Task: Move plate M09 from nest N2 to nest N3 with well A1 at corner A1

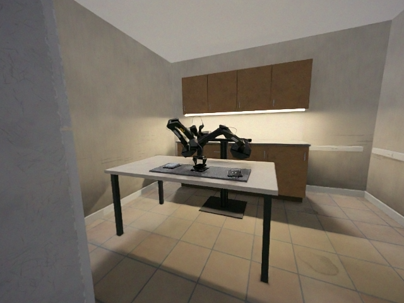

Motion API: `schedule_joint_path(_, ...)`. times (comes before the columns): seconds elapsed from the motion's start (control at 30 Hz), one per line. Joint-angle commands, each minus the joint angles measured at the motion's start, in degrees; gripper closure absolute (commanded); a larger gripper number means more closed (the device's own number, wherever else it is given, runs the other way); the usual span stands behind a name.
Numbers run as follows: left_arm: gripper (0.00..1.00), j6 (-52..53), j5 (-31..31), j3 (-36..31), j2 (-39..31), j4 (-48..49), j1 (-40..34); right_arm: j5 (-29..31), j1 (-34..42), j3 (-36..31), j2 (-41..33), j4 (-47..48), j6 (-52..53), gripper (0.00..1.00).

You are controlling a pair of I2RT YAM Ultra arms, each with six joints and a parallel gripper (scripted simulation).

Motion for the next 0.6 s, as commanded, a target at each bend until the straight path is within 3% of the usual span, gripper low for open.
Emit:
schedule_joint_path(0.0, 0.20, 0.3, -0.4, 0.0, -0.7, 0.5, -0.9, -0.1, 0.5, -0.5, 1.0, 0.6, -0.3, 0.00)
schedule_joint_path(0.57, 0.20, 3.0, 0.3, -2.4, 1.2, 5.8, 0.8, -0.1, 0.5, -0.5, 1.0, 0.6, -0.3, 0.00)
